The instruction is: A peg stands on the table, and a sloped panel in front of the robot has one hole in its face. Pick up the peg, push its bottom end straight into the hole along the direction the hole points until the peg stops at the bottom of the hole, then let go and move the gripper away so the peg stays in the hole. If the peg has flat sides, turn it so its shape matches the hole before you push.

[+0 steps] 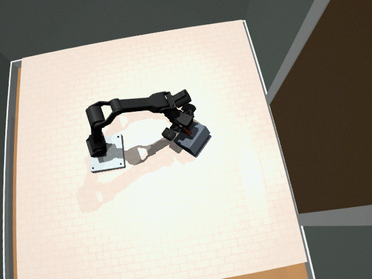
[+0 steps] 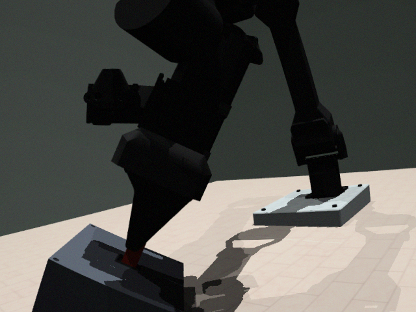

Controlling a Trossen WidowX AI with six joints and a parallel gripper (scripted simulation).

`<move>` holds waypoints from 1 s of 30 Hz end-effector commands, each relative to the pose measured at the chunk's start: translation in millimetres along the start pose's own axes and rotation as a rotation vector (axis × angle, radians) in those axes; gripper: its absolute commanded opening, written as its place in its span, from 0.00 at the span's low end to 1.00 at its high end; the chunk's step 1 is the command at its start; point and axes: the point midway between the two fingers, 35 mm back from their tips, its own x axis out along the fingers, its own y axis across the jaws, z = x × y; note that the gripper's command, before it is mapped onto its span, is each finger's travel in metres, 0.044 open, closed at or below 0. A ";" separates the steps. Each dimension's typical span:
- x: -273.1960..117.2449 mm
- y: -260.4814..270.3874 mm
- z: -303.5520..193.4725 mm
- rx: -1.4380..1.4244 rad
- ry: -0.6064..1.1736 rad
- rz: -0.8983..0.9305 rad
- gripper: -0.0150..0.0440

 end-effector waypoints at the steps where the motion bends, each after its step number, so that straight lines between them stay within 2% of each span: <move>1: -0.1 0.0 0.1 0.000 0.000 0.000 0.52; 12: -5.9 0.7 0.3 -0.001 0.001 0.000 1.00; 30: -49.9 4.2 -0.8 -0.007 0.010 -0.001 1.00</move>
